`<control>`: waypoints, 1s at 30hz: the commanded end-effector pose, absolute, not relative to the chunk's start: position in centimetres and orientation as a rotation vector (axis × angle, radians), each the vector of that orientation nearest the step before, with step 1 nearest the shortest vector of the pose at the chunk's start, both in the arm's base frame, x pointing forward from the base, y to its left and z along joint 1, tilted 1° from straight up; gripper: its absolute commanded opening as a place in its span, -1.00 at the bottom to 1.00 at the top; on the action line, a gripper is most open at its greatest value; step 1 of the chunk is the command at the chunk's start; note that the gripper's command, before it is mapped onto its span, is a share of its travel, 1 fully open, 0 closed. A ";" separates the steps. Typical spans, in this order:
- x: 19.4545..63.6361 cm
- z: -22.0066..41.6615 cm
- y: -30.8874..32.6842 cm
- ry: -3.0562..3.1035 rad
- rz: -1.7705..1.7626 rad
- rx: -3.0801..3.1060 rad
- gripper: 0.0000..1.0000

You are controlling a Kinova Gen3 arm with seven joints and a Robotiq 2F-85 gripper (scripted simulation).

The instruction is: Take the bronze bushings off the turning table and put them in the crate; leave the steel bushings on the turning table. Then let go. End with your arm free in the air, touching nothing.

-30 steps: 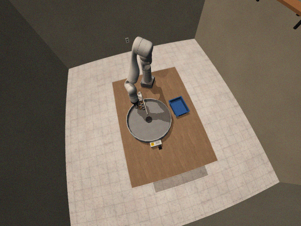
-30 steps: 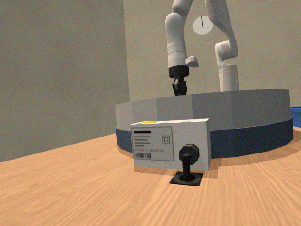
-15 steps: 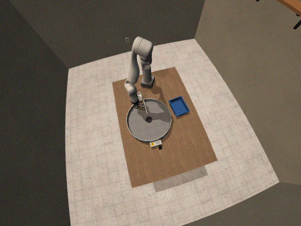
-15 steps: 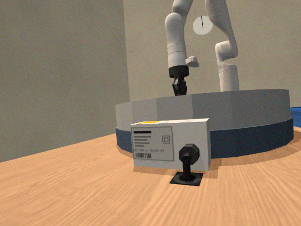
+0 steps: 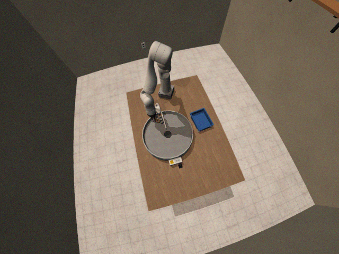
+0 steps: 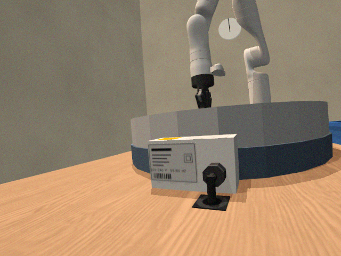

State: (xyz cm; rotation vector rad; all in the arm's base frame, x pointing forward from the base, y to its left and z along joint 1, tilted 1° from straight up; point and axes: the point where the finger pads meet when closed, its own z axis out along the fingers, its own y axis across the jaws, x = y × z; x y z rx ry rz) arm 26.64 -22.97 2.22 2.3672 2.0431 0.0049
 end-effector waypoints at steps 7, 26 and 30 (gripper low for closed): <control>26.7 2.3 -23.0 2.042 0.006 2.366 -1.00; 26.9 2.3 -23.0 2.042 0.004 2.368 -1.00; 27.0 2.3 -23.0 2.042 0.004 2.369 -1.00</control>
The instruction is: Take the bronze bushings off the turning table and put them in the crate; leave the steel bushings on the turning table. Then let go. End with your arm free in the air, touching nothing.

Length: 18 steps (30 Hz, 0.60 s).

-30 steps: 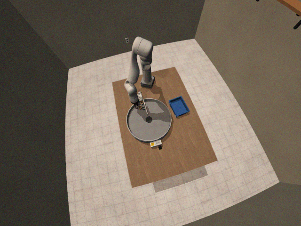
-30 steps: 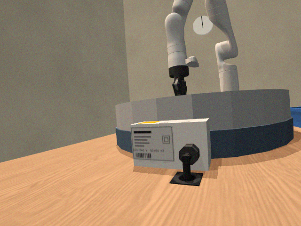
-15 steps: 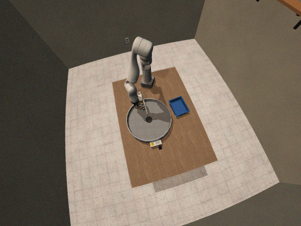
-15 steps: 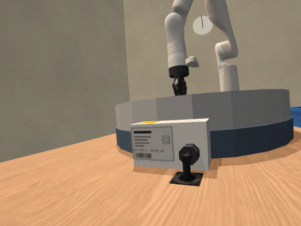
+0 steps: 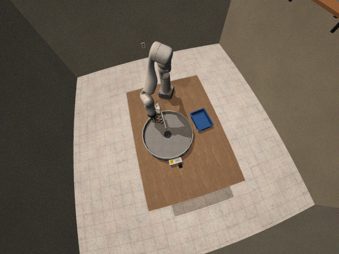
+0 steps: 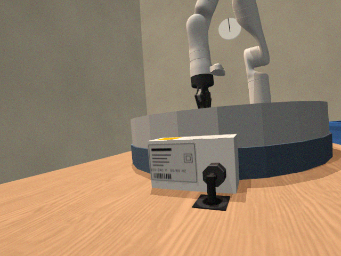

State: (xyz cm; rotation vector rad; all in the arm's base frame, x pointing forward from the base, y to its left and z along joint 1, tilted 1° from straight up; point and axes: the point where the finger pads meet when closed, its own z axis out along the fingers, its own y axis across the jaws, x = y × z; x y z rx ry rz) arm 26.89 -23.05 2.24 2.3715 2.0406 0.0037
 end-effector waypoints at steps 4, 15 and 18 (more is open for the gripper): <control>27.0 2.3 -23.0 2.042 0.004 2.369 -1.00; 27.0 3.0 -23.0 2.042 0.004 2.369 -1.00; 27.0 3.0 -23.0 2.042 0.004 2.369 -1.00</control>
